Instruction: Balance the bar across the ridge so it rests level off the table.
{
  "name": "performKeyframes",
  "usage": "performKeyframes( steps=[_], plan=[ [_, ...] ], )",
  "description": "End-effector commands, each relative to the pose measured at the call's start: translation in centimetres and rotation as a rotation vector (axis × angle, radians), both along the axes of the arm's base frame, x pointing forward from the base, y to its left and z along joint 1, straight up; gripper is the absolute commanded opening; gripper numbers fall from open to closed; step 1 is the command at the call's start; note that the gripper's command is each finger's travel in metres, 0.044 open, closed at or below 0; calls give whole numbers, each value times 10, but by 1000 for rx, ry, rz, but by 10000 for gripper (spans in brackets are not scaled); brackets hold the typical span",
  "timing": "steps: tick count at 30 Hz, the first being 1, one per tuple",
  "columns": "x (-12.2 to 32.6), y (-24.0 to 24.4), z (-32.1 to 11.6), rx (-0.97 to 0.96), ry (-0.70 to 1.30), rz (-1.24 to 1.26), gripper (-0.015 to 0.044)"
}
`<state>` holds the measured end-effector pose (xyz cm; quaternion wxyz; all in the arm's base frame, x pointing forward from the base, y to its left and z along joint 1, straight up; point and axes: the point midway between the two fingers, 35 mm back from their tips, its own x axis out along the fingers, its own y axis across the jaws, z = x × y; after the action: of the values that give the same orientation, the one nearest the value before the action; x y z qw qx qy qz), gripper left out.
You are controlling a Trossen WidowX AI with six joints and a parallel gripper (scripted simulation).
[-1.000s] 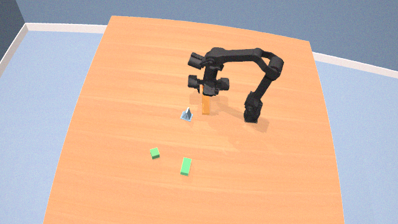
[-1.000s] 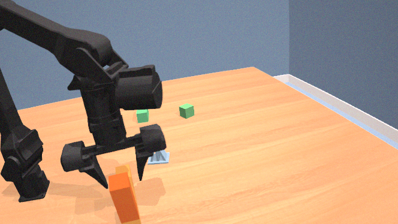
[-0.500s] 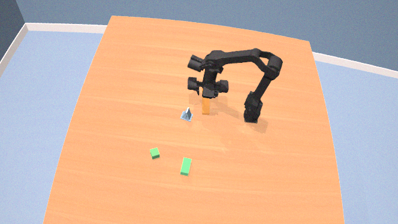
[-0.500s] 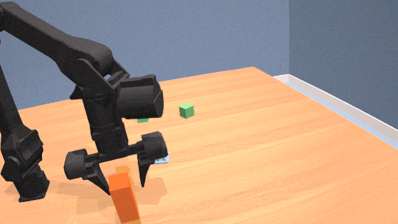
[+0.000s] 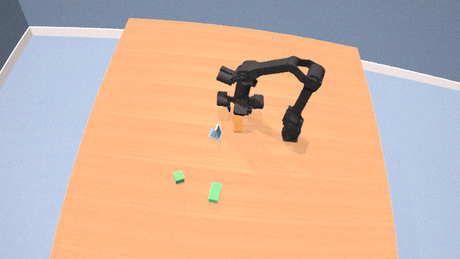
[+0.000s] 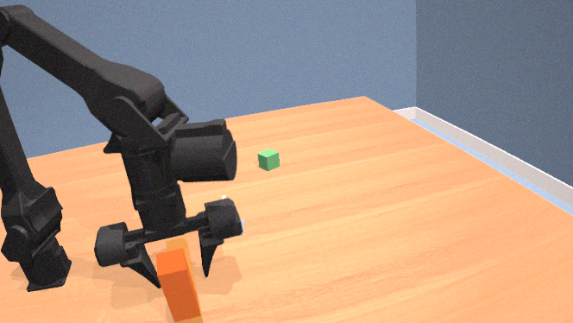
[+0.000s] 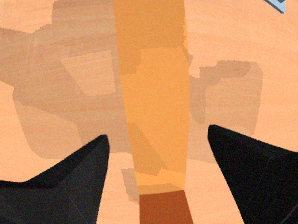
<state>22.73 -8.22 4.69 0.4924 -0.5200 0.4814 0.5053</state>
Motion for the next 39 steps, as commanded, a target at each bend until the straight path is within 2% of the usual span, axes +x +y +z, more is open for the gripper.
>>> performKeyframes(
  steps=[1, 6, 13, 20, 23, 39],
  plan=[
    [0, -1, -2, -4, 6, 4, 315],
    [0, -1, -2, -4, 6, 4, 315],
    [0, 0, -1, 1, 1, 0, 131],
    [0, 0, -1, 1, 1, 0, 85],
    [1, 0, 3, 0, 2, 0, 6],
    [4, -2, 43, -2, 3, 2, 0]
  ],
)
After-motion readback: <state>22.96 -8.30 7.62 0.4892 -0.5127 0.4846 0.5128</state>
